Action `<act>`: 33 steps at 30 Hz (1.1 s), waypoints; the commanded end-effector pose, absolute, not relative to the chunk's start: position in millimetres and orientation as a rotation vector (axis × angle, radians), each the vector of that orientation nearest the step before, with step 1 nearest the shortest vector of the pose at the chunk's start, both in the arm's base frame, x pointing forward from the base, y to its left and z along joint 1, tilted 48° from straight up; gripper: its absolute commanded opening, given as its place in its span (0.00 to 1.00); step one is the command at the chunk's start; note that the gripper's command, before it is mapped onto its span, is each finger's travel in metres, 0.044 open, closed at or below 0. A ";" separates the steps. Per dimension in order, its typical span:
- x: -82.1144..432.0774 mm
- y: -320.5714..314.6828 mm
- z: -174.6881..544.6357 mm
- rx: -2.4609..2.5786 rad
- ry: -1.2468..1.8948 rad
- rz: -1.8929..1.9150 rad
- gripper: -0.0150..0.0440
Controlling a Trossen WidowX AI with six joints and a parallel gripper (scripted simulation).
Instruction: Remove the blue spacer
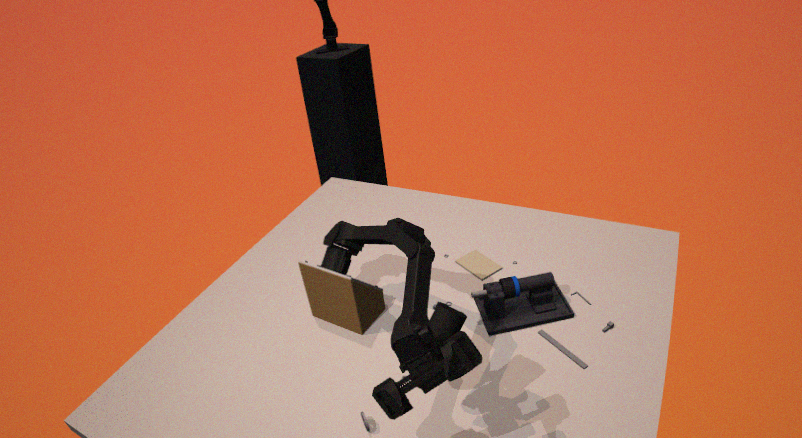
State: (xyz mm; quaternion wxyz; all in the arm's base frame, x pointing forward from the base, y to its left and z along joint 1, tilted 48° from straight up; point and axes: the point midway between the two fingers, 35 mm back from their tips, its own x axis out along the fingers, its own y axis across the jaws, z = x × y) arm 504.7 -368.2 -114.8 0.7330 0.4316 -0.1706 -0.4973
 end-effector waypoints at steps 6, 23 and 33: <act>539.3 -331.7 -105.4 0.800 -0.017 -0.988 1.00; 532.1 -155.8 -66.2 0.289 0.935 -0.286 1.00; 475.0 -47.6 -4.6 0.113 1.154 0.303 1.00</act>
